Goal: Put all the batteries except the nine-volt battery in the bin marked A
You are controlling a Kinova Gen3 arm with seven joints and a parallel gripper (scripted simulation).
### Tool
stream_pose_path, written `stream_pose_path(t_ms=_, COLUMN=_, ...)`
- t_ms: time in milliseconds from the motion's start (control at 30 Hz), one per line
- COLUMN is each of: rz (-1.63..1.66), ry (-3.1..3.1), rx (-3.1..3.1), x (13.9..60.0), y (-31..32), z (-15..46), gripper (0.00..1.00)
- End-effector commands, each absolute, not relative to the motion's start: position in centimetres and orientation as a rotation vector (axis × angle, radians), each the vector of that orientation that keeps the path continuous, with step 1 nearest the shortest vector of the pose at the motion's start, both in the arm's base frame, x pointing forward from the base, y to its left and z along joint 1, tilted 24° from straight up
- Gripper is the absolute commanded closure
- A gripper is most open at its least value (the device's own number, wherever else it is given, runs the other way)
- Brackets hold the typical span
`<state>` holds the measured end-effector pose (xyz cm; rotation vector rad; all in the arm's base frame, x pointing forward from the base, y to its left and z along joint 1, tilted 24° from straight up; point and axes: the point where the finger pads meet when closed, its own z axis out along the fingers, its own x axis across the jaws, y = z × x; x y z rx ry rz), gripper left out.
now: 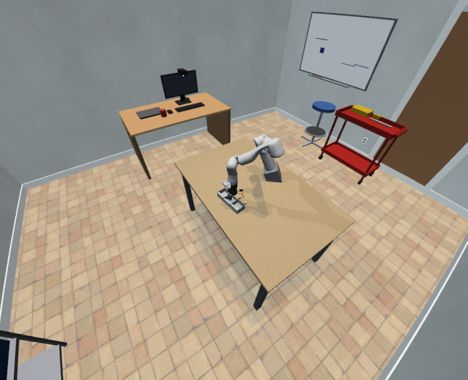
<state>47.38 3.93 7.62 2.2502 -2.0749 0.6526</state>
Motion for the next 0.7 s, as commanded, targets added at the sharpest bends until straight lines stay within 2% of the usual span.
stream_pose_path(t_ms=0, rz=0.654, ry=-2.074, rx=2.259, x=47.4, y=4.3, z=8.0, gripper=0.69)
stream_pose_path(t_ms=667, rz=0.654, ry=-2.074, rx=2.259, x=46.2, y=5.5, z=11.8, gripper=0.69)
